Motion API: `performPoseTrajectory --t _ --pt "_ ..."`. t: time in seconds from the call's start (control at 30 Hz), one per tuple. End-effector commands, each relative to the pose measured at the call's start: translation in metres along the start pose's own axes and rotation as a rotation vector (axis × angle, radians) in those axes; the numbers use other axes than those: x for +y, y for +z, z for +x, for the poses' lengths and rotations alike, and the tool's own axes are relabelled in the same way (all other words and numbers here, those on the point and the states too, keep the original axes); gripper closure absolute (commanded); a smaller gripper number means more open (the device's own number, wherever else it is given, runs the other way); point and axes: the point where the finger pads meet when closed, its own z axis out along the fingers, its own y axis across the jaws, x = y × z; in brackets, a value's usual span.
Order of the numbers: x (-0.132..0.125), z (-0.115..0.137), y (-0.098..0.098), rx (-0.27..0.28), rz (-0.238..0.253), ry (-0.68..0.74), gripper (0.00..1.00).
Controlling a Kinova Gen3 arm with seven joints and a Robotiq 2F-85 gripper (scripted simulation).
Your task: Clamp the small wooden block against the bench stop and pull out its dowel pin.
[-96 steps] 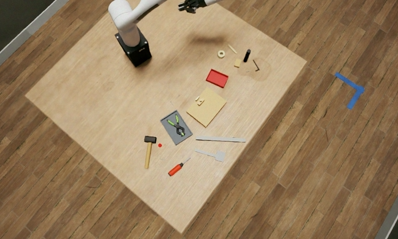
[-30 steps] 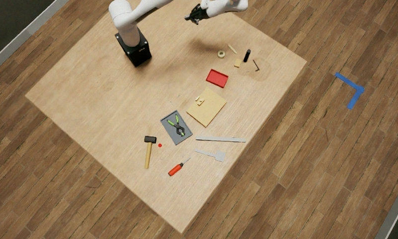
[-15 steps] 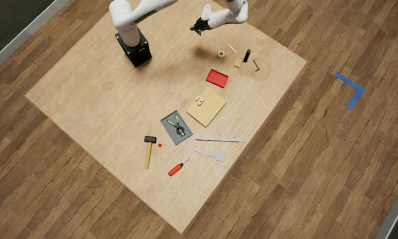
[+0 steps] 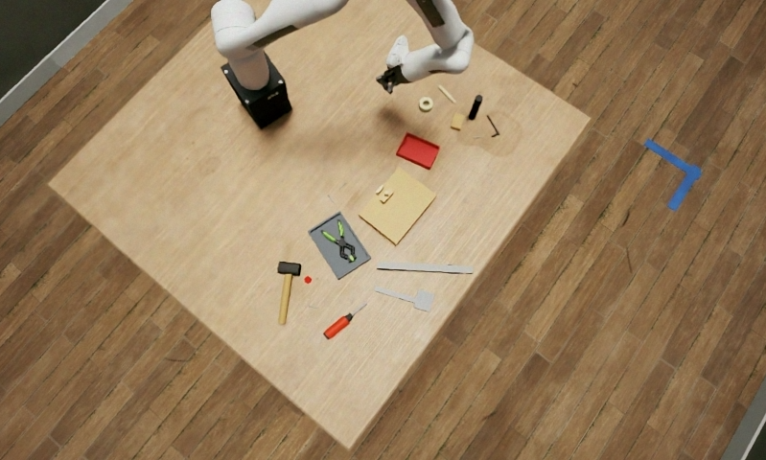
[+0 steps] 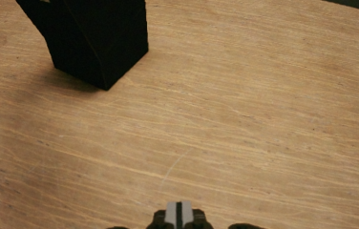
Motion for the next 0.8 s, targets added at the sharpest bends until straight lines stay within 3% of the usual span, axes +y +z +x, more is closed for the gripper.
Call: performPoseTrajectory --t 0.0,0.1,0.17,0.67,0.77 --pt "-0.02 -0.017 -0.007 -0.054 -0.037 0.025 0.9" --pt "-0.035 -0.031 -0.01 -0.099 -0.056 0.041 0.9" --pt "-0.035 -0.031 -0.01 -0.099 -0.056 0.041 0.9" --pt "-0.116 -0.084 -0.027 -0.321 -0.111 0.127 0.9" --pt "-0.122 -0.087 -0.029 -0.336 -0.113 0.133 0.9"
